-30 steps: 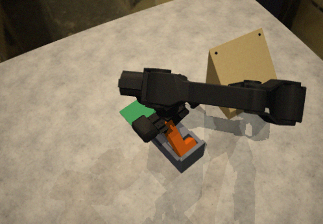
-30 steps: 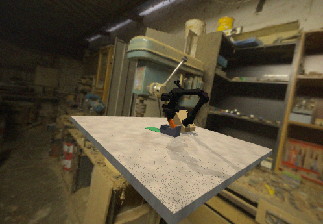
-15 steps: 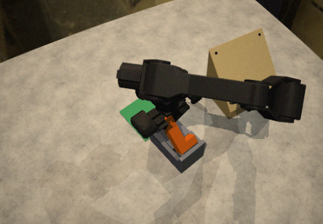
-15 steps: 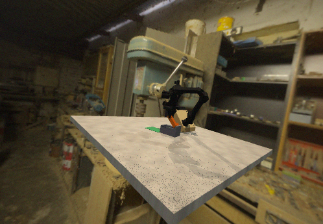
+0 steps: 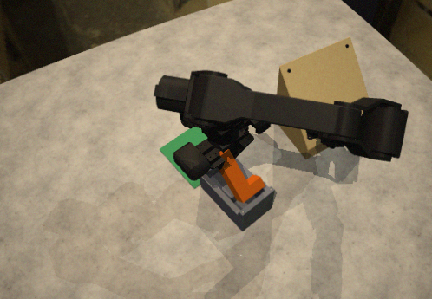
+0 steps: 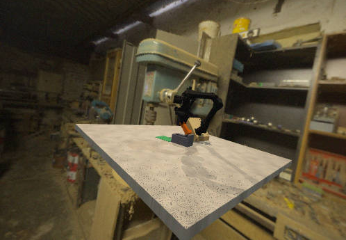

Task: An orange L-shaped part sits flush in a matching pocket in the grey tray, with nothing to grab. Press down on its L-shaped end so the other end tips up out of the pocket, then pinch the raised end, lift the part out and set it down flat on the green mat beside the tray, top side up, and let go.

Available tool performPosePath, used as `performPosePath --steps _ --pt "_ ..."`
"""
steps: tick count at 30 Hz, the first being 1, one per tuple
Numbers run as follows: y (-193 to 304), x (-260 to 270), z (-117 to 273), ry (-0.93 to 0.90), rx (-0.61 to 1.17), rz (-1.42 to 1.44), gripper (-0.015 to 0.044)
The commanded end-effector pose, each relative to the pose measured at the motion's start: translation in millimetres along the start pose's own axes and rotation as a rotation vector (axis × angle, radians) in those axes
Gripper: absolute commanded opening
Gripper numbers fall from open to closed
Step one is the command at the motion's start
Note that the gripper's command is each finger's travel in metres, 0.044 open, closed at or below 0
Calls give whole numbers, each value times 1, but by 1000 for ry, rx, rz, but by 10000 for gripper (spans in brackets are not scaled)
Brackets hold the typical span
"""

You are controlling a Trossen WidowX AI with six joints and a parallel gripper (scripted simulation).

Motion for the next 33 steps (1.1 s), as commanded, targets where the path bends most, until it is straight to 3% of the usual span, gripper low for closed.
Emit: performPosePath --steps 1,33 --pt "0 1 5 0 -6 9 0" --pt "-128 10 4 -2 -15 12 0"
Point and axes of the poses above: the point midway between the two fingers, 35 mm back from their tips, its own z axis back along the fingers, its own x axis across the jaws, y = z × x, the point moved 3 cm from there along z, back along the fingers, and after that the axes turned 9 degrees about -z, right-handed, at the moved point
